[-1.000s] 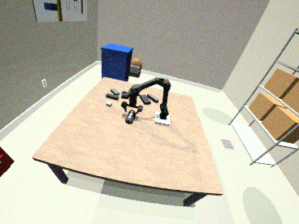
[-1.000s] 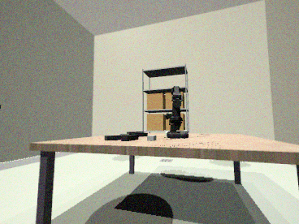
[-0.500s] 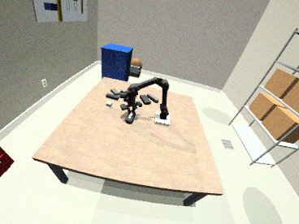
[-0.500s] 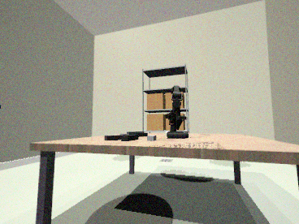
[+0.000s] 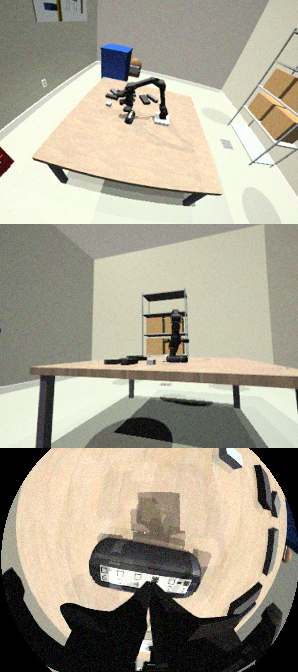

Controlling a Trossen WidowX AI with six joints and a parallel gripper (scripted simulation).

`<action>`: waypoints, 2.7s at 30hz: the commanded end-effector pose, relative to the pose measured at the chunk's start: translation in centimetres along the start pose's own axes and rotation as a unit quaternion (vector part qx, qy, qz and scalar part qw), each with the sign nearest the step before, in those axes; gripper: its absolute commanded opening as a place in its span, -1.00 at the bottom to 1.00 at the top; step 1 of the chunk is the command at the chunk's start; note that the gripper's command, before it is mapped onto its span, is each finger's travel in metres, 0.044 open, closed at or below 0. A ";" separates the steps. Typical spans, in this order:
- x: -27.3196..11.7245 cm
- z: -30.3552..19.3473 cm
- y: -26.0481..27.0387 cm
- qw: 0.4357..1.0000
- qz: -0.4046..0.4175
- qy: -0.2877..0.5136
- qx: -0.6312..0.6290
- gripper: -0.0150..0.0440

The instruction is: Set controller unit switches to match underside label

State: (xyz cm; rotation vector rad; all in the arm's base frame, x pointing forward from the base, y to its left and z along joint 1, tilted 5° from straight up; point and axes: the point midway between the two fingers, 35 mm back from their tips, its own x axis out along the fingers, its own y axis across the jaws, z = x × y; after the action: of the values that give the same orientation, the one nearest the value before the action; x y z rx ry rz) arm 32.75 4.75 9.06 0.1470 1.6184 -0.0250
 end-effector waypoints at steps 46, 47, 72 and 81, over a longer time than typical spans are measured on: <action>-2.7 2.3 0.1 0.096 0.101 0.013 -0.990 -0.49; -2.7 2.3 0.1 0.096 0.101 0.013 -0.990 -0.49; -2.6 2.2 0.5 0.293 0.080 0.029 -0.952 0.22; -2.4 1.8 1.4 0.586 0.046 0.041 -0.808 1.00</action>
State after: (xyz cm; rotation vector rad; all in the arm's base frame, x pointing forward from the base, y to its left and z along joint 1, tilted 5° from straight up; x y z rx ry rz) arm 34.95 5.49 11.21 -1.3563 0.9678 1.7477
